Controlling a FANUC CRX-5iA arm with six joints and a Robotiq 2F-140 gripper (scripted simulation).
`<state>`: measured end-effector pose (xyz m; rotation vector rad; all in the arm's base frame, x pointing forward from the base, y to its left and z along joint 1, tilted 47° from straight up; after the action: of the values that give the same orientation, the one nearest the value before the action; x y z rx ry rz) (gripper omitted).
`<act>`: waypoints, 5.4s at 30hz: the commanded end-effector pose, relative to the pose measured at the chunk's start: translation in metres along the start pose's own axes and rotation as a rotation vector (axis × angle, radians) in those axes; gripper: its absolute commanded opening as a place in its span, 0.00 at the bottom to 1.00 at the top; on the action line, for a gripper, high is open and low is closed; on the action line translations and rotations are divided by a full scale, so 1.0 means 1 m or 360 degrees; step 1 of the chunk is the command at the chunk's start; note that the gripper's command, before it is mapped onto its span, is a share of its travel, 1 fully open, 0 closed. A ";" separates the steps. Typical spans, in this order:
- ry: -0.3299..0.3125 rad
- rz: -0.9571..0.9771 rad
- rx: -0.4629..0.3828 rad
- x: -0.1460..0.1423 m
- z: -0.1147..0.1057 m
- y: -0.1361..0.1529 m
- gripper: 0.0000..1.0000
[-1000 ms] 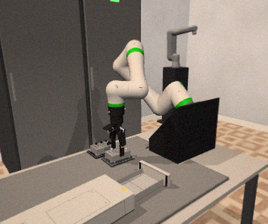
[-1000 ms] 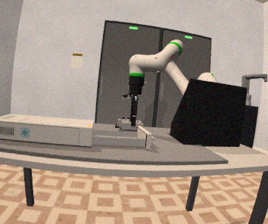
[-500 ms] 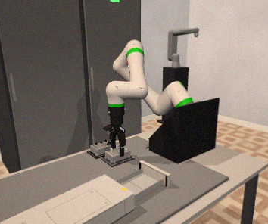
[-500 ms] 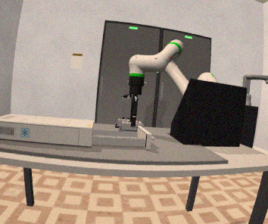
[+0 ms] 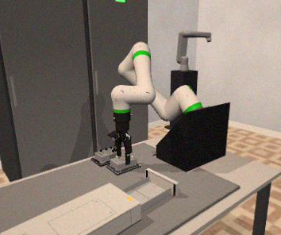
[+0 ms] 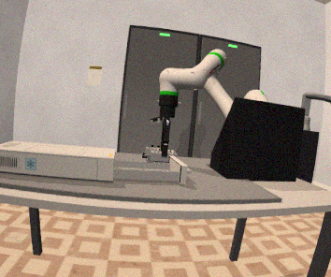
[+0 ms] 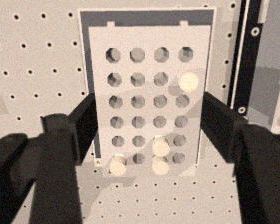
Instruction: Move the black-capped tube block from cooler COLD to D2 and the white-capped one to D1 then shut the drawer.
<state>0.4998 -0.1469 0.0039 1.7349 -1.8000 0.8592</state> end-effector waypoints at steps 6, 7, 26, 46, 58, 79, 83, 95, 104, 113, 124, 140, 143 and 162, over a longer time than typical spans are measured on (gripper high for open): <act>-0.0001 0.0000 0.0003 0.000 0.000 -0.001 0.10; -0.0001 0.0000 0.0003 0.000 0.000 -0.001 0.10; -0.0001 0.0000 0.0003 0.000 0.000 -0.001 0.10; -0.0001 0.0000 0.0003 0.000 0.000 -0.001 0.13; -0.0001 0.0000 0.0003 0.000 0.000 -0.001 0.28; -0.0001 0.0000 0.0003 0.000 0.000 -0.001 0.56; -0.0001 0.0000 0.0003 0.000 0.000 -0.001 0.59; -0.0001 0.0000 0.0003 0.000 0.000 -0.001 0.66; -0.0001 0.0000 0.0003 0.000 0.000 -0.001 0.66; -0.0001 0.0000 0.0003 0.000 0.000 -0.001 0.66; -0.0001 0.0000 0.0003 0.000 0.000 -0.001 0.66; -0.0001 0.0000 0.0003 0.000 0.000 -0.001 0.66; -0.0001 0.0000 0.0003 0.000 0.000 -0.001 0.66; -0.0001 0.0000 0.0003 0.000 -0.043 -0.001 0.66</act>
<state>0.4968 -0.1175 0.0313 1.7350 -1.7999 0.8593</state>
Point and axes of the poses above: the point where the finger pads meet when closed, its own z axis out along the fingers, its own x axis across the jaws, y = z × x, the point moved 2 cm from there along -z, back along the fingers, and after that the axes turned 8 degrees about z, right-handed, at the moved point
